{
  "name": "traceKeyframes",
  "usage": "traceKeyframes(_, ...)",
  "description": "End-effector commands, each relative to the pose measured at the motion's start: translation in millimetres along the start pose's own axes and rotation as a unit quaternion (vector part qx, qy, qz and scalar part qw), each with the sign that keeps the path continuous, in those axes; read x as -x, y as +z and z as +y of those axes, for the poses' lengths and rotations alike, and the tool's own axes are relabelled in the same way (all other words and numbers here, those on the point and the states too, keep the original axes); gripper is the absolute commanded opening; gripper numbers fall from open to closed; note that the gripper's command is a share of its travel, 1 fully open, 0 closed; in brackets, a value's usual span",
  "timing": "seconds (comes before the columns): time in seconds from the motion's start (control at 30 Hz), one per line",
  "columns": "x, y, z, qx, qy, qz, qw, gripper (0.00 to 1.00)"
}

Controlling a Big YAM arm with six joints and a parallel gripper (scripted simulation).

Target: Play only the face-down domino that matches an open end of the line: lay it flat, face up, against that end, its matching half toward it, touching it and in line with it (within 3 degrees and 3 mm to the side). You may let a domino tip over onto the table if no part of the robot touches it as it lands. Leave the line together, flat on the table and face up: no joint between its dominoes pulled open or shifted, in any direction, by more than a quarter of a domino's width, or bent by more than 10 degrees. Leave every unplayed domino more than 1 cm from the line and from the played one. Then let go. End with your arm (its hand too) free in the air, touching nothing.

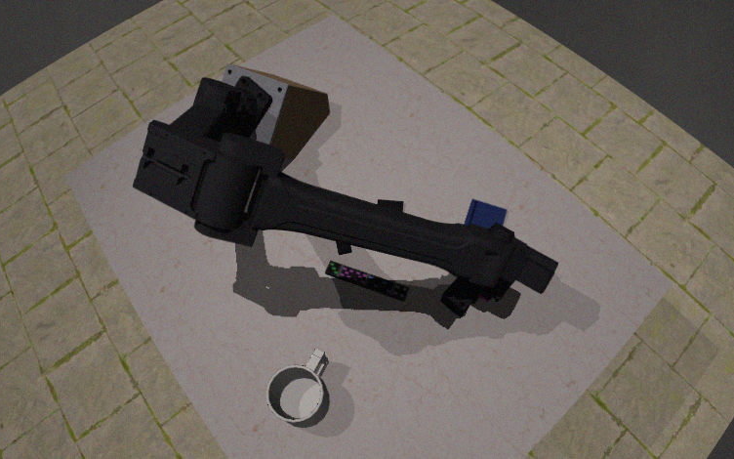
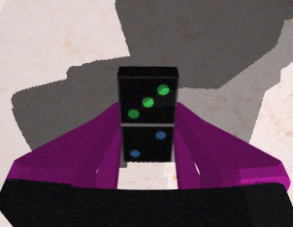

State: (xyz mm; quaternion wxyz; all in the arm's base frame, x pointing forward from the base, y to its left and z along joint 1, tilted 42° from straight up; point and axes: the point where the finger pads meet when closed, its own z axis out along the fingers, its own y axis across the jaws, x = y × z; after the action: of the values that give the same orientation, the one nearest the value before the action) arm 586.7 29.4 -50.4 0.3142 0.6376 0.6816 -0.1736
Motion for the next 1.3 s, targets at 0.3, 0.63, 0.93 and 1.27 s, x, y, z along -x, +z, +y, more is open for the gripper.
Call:
traceKeyframes(0.3,-13.5,-9.6,-4.2,0.004,-0.016,0.001,1.0,0.22)
traceKeyframes(0.63,-9.4,-8.2,-1.9,0.004,-0.011,0.001,1.0,0.22)
traceKeyframes(0.93,-13.3,-9.6,-4.1,0.004,-0.016,0.001,1.0,0.22)
traceKeyframes(1.27,-12.1,-45.2,-3.8,0.004,-0.015,0.0,1.0,0.22)
